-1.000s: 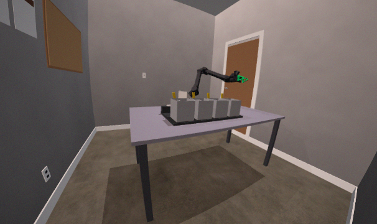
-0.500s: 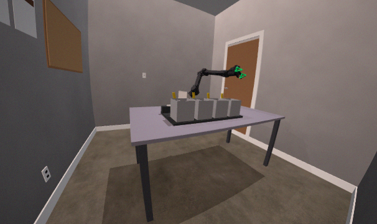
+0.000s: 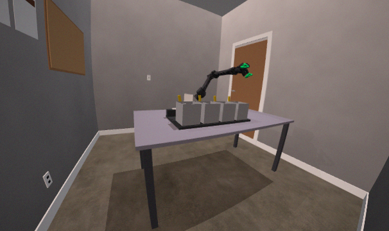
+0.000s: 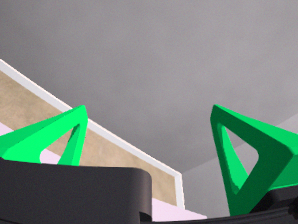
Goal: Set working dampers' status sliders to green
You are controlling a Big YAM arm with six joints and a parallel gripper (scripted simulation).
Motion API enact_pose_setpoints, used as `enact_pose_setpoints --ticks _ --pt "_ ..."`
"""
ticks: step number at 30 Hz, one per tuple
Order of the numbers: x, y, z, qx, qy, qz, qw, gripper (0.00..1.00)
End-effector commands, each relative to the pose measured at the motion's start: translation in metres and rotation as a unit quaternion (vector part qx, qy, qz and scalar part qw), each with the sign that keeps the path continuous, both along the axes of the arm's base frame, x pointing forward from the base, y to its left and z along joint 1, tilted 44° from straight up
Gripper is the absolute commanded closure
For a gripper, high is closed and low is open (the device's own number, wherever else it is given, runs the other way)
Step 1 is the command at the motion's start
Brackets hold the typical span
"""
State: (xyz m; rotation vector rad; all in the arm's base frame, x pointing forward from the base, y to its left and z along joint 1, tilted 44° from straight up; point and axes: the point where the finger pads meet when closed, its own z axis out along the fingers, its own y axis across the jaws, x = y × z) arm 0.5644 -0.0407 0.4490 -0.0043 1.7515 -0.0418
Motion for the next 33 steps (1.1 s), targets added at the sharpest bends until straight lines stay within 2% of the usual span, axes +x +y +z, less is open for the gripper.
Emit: enact_pose_setpoints --ticks 1,6,8,9,10,16,23,25,27,33 --pt "0.030 -0.025 -0.022 -0.038 0.054 -0.004 0.998 0.00" --pt "0.056 -0.062 -0.077 -0.049 0.140 -0.001 0.989 0.00" --pt "0.056 -0.062 -0.077 -0.049 0.140 -0.001 0.989 0.00" --pt "0.065 -0.079 -0.103 -0.051 0.179 0.002 0.983 0.00" --pt "0.069 -0.090 -0.119 -0.050 0.202 0.004 0.978 0.00" --pt "0.079 -0.132 -0.185 -0.041 0.291 0.018 0.956 0.00" --pt "0.075 -0.183 -0.265 -0.012 0.389 0.042 0.920 0.00" --pt "0.075 -0.183 -0.265 -0.012 0.389 0.042 0.920 0.00" --pt "0.066 -0.207 -0.307 0.011 0.435 0.058 0.899 0.00" --pt "0.048 -0.239 -0.364 0.052 0.492 0.083 0.865 0.00"
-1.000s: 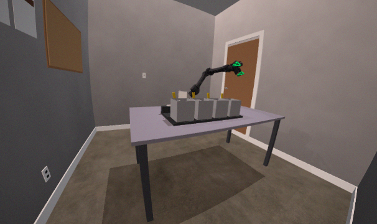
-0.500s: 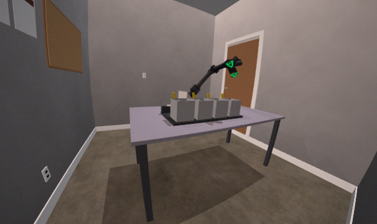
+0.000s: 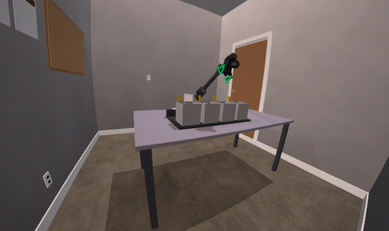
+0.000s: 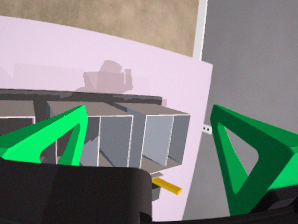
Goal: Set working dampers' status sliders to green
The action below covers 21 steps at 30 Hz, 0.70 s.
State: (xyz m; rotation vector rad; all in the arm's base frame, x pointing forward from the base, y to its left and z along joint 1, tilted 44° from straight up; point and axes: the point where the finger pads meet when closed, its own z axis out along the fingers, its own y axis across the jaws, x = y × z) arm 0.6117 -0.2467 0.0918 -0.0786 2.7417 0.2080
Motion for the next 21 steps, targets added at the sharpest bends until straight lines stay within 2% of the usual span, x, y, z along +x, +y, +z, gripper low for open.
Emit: enact_pose_setpoints --ticks 1,7,9,12,21 --pt "-0.004 -0.038 -0.017 0.010 0.027 0.015 0.999 0.00" --pt "-0.033 -0.067 -0.076 0.074 0.090 0.021 0.993 0.00" --pt "-0.033 -0.067 -0.076 0.074 0.090 0.021 0.993 0.00" --pt "-0.059 -0.084 -0.118 0.128 0.130 0.022 0.983 0.00" --pt "-0.111 -0.107 -0.185 0.236 0.184 0.018 0.954 0.00"
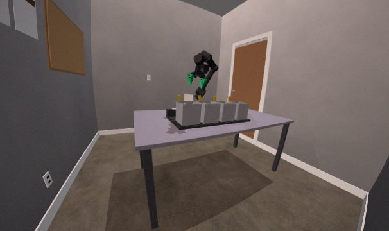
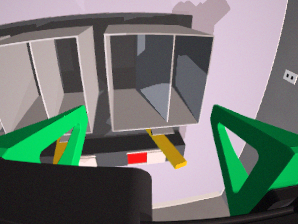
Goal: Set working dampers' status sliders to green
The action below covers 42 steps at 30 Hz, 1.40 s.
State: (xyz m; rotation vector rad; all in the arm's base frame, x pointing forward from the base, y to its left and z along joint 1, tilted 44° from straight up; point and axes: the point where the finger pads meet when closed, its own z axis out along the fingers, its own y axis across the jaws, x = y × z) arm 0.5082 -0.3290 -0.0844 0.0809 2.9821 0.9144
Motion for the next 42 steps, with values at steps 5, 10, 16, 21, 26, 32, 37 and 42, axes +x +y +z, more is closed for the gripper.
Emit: enact_pose_setpoints --ticks 5,10,16,21,26,32,37,42 --pt "-0.020 -0.028 -0.024 0.045 0.007 0.006 0.999 0.00" --pt "-0.019 -0.013 -0.037 0.070 0.018 0.019 0.997 0.00" --pt "-0.032 -0.027 -0.039 0.077 0.019 0.005 0.997 0.00" --pt "-0.031 -0.018 -0.042 0.081 0.025 0.011 0.996 0.64" --pt "-0.032 -0.018 -0.042 0.080 0.023 0.011 0.997 0.64" --pt "-0.032 -0.018 -0.042 0.080 0.023 0.011 0.997 0.64" --pt "-0.032 -0.018 -0.042 0.080 0.023 0.011 0.997 0.64" --pt "-0.032 -0.018 -0.042 0.080 0.023 0.011 0.997 0.64"
